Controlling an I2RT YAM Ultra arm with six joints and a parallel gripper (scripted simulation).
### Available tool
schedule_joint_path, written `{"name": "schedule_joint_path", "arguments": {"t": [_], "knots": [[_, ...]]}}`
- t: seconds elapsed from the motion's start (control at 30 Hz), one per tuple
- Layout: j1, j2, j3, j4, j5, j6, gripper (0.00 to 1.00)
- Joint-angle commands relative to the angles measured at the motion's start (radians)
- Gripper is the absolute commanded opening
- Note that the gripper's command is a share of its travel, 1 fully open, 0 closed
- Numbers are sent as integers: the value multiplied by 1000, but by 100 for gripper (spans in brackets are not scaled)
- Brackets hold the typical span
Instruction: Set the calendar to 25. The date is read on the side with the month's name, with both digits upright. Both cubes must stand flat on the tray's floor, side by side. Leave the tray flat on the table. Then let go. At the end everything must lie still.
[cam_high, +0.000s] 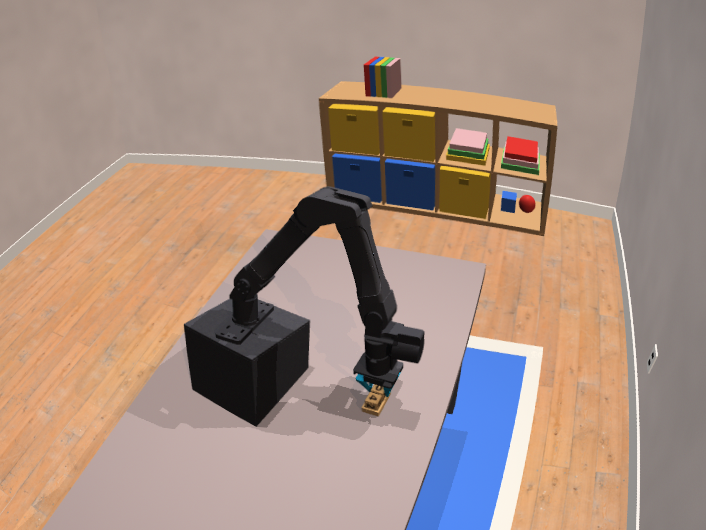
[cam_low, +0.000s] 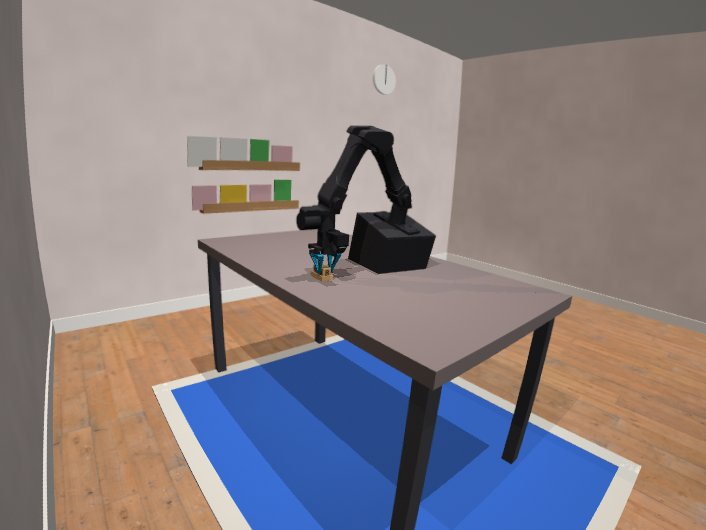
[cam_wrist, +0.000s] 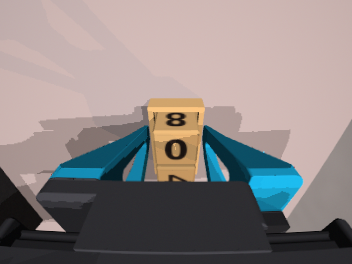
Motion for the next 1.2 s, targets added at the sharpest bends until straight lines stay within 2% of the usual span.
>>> {"name": "schedule_joint_path", "arguments": {"t": [0.0,0.3,0.73,1.03,1.07,1.17], "knots": [[-2,-8,2,-1,-1,0,47],[-15,-58,2,-56,-1,-13,47],[-65,-234,45,-287,-3,-66,47],[-72,-254,56,-320,-3,-73,47],[-72,-254,56,-320,-3,-73,100],[-72,-254,56,-320,-3,-73,100]]}}
